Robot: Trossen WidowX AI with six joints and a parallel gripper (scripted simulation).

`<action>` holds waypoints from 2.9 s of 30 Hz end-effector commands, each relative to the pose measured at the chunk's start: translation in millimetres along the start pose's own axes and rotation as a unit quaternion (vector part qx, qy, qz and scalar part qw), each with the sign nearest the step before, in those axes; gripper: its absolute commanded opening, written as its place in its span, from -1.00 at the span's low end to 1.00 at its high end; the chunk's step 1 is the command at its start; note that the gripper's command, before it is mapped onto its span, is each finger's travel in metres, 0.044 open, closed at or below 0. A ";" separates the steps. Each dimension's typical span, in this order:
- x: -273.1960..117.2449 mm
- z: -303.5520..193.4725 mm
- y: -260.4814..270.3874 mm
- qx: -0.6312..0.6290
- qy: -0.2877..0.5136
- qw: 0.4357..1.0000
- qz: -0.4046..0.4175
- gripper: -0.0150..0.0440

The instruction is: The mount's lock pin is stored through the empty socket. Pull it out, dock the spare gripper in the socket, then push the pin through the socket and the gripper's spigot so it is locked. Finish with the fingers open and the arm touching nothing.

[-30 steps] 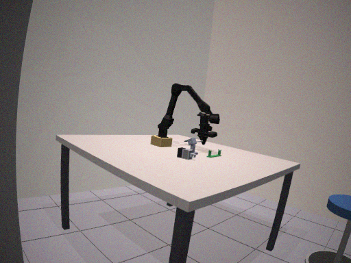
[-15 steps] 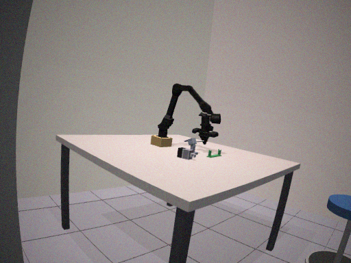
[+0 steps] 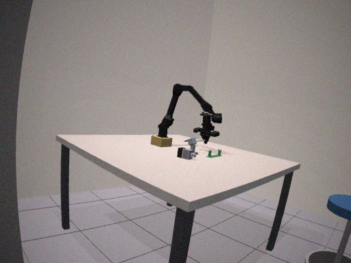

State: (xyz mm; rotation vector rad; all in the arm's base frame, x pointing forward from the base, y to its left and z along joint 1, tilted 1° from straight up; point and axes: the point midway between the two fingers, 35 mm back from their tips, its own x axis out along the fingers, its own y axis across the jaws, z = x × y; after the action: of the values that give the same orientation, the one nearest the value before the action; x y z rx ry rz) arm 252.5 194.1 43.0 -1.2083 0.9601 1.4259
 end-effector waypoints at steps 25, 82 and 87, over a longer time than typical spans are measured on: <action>-26.6 16.0 1.9 0.000 0.003 1.000 0.005 -0.49; -19.7 56.2 -114.8 0.002 0.001 1.000 0.000 -0.49; -12.8 55.0 -115.0 0.002 0.001 1.000 0.000 -0.49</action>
State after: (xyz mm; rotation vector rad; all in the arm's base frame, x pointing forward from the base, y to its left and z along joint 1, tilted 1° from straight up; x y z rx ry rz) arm 355.5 267.3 75.0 -1.2044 0.9622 1.4156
